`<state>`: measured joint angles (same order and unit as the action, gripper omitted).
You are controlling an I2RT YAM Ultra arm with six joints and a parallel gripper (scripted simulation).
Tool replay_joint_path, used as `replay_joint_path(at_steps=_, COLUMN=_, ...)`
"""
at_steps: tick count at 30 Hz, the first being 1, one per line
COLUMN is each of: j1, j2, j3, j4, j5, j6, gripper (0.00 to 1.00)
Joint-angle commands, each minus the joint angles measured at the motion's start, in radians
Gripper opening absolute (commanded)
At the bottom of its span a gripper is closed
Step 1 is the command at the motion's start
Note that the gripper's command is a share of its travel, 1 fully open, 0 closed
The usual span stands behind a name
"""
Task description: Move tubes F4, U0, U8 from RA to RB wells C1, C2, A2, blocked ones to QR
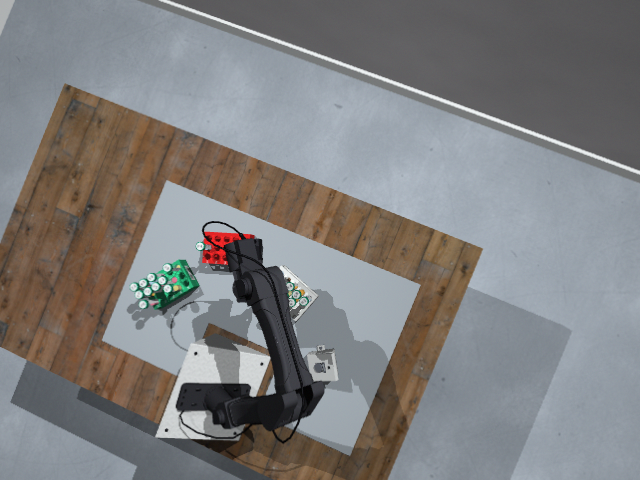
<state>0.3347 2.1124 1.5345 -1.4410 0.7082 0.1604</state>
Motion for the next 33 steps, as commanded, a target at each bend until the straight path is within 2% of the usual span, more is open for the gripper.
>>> replay_joint_path(at_steps=1, j1=0.018, j2=-0.032, j3=0.008, j4=0.033, j5=0.014, j6=-0.012, gripper=0.0)
replay_joint_path(at_steps=4, j1=0.006, j2=-0.031, j3=-0.019, j4=0.039, j5=0.015, j6=-0.016, gripper=0.0)
replay_joint_path(at_steps=33, j1=-0.004, j2=-0.038, j3=-0.074, j4=0.099, j5=0.021, j6=-0.034, gripper=0.0)
